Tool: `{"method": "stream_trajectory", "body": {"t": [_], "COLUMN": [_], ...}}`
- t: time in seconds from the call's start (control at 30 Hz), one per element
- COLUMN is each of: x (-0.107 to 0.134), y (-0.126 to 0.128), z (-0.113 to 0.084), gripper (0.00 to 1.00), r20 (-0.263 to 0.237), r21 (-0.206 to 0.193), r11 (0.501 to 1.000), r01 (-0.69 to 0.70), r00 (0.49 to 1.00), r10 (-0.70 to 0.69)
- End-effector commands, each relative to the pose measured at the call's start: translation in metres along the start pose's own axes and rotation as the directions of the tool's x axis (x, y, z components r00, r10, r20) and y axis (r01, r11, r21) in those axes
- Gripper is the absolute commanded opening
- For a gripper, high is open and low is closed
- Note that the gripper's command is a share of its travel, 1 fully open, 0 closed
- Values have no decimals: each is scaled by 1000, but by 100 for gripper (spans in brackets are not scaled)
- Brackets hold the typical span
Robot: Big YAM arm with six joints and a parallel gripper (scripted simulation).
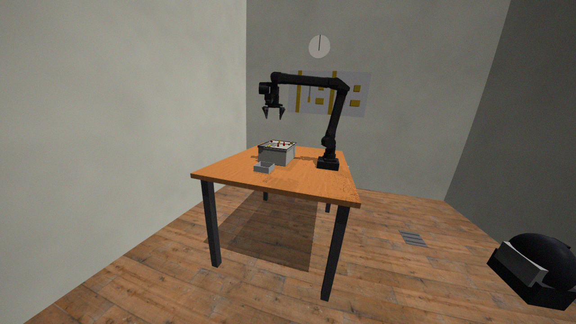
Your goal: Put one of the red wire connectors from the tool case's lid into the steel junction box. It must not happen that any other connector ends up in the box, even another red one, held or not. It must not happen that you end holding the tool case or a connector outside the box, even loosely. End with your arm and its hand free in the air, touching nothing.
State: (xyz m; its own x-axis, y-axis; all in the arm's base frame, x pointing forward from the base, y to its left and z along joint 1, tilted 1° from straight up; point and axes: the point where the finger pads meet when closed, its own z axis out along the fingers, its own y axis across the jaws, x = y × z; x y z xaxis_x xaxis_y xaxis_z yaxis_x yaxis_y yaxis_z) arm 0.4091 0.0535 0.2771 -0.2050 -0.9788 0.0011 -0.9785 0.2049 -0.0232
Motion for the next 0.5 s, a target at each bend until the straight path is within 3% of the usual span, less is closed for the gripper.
{"method": "stream_trajectory", "body": {"t": [0.0,0.1,0.13,0.47], "x": [-3,-3,-3,-3], "y": [-8,-8,-8,-8], "z": [-8,-8,-8,-8], "gripper": [100,100,0,0], "r20": [-1,-1,-1,-1], "r21": [8,8,8,8], "r11": [1000,1000,1000,1000], "r01": [17,17,17,17], "r00": [1000,1000,1000,1000], "r10": [-17,-17,-17,-17]}}
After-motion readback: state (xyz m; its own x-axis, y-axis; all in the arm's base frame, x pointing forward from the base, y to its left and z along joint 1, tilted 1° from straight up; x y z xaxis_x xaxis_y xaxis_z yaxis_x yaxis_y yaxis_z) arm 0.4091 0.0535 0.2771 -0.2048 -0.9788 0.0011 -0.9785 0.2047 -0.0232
